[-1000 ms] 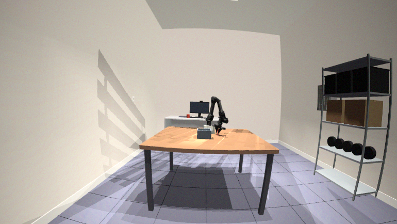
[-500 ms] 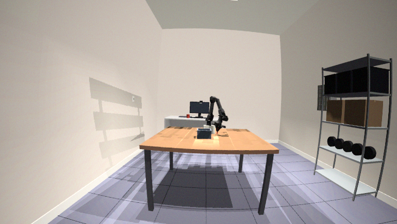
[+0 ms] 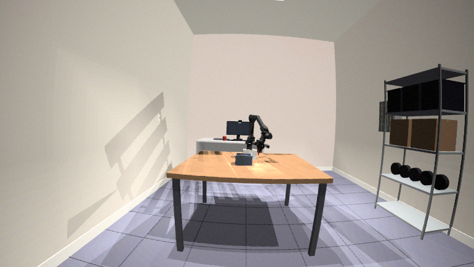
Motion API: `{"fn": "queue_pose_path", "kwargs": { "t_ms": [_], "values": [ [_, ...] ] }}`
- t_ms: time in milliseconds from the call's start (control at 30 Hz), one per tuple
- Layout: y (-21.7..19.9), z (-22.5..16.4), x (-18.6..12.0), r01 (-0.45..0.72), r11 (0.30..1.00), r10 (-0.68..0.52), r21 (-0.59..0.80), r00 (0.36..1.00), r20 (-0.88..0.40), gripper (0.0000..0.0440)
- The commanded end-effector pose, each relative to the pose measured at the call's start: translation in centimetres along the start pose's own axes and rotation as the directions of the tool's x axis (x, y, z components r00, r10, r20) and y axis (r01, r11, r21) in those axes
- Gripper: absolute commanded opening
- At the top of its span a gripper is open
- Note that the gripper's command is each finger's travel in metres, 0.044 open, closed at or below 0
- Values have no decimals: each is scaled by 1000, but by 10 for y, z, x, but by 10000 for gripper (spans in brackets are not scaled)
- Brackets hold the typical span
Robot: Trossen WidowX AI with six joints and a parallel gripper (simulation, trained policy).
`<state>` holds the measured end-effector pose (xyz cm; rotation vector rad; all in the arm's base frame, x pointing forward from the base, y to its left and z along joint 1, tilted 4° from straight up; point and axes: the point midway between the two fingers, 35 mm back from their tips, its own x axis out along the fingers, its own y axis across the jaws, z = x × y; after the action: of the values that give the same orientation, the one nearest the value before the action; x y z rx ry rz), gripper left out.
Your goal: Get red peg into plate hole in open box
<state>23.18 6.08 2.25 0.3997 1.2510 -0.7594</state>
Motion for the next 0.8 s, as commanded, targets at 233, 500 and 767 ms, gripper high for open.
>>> {"fn": "queue_pose_path", "kwargs": {
  "t_ms": [233,500,767],
  "values": [
    [2,46,-25,-1,1000,1,-12,999,50,0],
    [-8,77,-25,12,1000,-13,22,999,41,0],
    [-20,105,-19,14,997,-16,73,1000,25,0]
  ]
}}
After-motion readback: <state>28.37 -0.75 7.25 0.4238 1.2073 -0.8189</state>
